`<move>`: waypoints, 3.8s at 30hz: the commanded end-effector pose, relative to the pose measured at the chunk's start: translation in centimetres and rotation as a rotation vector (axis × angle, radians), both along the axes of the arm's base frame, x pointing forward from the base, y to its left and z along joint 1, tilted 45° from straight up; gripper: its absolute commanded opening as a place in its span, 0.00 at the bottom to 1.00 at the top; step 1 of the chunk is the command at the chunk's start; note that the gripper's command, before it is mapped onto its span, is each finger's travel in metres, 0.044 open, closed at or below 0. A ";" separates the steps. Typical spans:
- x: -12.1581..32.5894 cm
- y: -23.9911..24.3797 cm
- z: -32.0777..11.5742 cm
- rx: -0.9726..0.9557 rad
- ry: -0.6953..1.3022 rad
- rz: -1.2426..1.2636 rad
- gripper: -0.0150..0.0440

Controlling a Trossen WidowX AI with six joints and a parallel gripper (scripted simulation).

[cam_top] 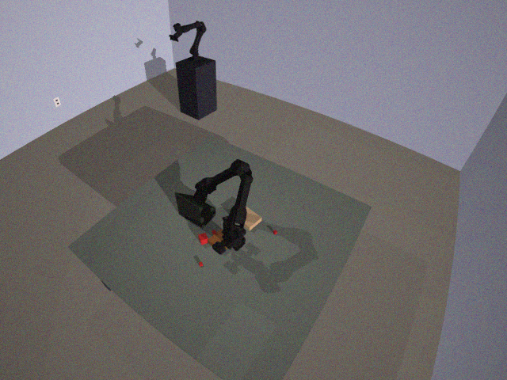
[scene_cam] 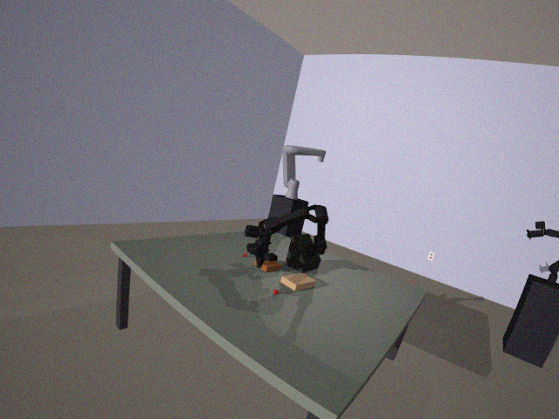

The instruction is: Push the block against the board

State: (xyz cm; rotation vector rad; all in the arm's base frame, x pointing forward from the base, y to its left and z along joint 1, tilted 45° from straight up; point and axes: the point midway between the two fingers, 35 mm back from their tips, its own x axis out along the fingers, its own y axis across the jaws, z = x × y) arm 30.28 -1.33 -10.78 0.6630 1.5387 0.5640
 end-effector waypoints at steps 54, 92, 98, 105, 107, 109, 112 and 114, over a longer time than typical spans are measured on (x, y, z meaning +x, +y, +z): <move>3.3 -5.0 2.7 -0.015 0.142 -0.133 0.25; -6.4 -9.4 -1.1 -0.061 1.065 -1.075 0.25; -6.8 -9.4 -1.3 -0.062 1.102 -1.111 0.25; -7.0 -5.7 -5.0 -0.060 1.103 -1.109 0.25; -7.0 -5.5 -5.2 -0.059 1.103 -1.109 0.25; -7.0 -5.5 -5.2 -0.059 1.103 -1.109 0.25; -7.0 -5.4 -5.1 -0.059 1.103 -1.109 0.25; -7.0 -5.3 -5.0 -0.060 1.103 -1.109 0.25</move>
